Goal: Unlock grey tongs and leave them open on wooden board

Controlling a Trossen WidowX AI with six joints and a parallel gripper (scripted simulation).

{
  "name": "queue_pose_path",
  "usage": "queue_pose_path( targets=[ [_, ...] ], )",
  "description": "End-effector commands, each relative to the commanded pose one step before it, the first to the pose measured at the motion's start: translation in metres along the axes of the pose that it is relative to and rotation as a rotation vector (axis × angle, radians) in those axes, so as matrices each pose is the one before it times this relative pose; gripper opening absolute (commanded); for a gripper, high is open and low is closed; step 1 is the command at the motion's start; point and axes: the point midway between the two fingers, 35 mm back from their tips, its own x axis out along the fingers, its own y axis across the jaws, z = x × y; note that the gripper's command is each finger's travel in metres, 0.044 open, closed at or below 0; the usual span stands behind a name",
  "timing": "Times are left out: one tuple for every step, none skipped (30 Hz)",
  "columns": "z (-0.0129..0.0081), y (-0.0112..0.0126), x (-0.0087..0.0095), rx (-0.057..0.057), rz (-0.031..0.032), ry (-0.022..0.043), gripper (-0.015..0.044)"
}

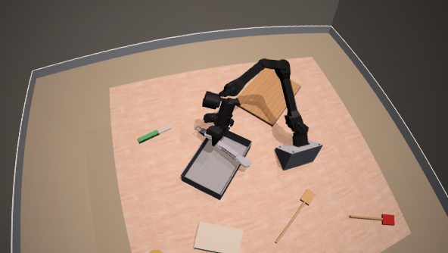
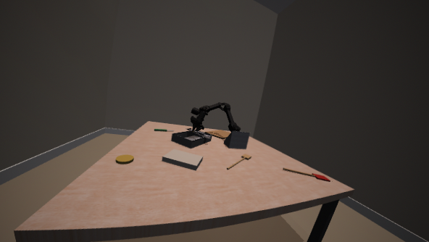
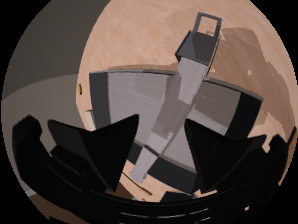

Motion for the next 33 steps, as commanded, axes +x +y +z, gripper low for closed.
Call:
queue_pose_path(
  targets=[
    [-0.00226, -0.00055, 0.00793, -0.0049, 0.00042, 0.00729, 0.026],
    [-0.00005, -0.00007, 0.00162, 0.0, -0.00002, -0.00006, 0.026],
    [-0.00005, -0.00008, 0.00162, 0.0, -0.00002, -0.00006, 0.026],
    [-0.00006, -0.00008, 0.00162, 0.0, -0.00002, -0.00007, 0.026],
    [-0.00006, -0.00009, 0.00162, 0.0, -0.00002, -0.00007, 0.026],
    [-0.00007, -0.00009, 0.00162, 0.0, -0.00003, -0.00007, 0.026],
    [-0.00008, -0.0001, 0.00162, 0.0, -0.00003, -0.00007, 0.026],
    [-0.00008, -0.00011, 0.00161, 0.0, -0.00003, -0.00007, 0.026],
    [-0.00009, -0.00011, 0.00161, 0.0, -0.00003, -0.00007, 0.026],
    [-0.0001, -0.00012, 0.00161, 0.0, -0.00003, -0.00007, 0.026],
    [-0.0001, -0.00012, 0.00161, 0.0, -0.00003, -0.00007, 0.026],
    [-0.00011, -0.00013, 0.00161, 0.0, -0.00003, -0.00007, 0.026],
    [-0.00012, -0.00014, 0.00161, 0.0, -0.00003, -0.00008, 0.026],
    [-0.00012, -0.00014, 0.0016, 0.0, -0.00003, -0.00008, 0.026],
    [-0.00011, -0.00012, 0.00129, 0.0, -0.00003, -0.00006, 0.026],
    [-0.00007, -0.00007, 0.00078, 0.0, -0.00002, -0.00004, 0.026],
    [-0.00002, -0.00003, 0.00026, 0.0, -0.00001, -0.00001, 0.026],
    [0.00217, 0.00047, -0.00421, 0.0048, -0.0014, -0.00617, 0.0234],
    [0.0, 0.0, 0.0, 0.0, 0.0, 0.0, 0.0207],
    [0.0, 0.0, 0.0, 0.0, 0.0, 0.0, 0.0181],
    [0.0, 0.0, 0.0, 0.0, 0.0, 0.0, 0.0155],
    [0.0, 0.0, 0.0, 0.0, 0.0, 0.0, 0.0129],
    [0.0, 0.0, 0.0, 0.0, 0.0, 0.0, 0.0122],
    [0.0, 0.0, 0.0, 0.0, 0.0, 0.0, 0.0115],
    [0.0, 0.0, 0.0, 0.0, 0.0, 0.0, 0.0109],
    [0.0, 0.0, 0.0, 0.0, 0.0, 0.0, 0.0102],
    [0.0, 0.0, 0.0, 0.0, 0.0, 0.0, 0.0095],
    [0.0, 0.0, 0.0, 0.0, 0.0, 0.0, 0.0089],
    [0.0, 0.0, 0.0, 0.0, 0.0, 0.0, 0.0082],
    [0.0, 0.0, 0.0, 0.0, 0.0, 0.0, 0.0075],
    [0.0, 0.0, 0.0, 0.0, 0.0, 0.0, 0.0069],
    [0.0, 0.0, 0.0, 0.0, 0.0, 0.0, 0.0062],
    [0.0, 0.0, 0.0, 0.0, 0.0, 0.0, 0.0055]
  ],
)
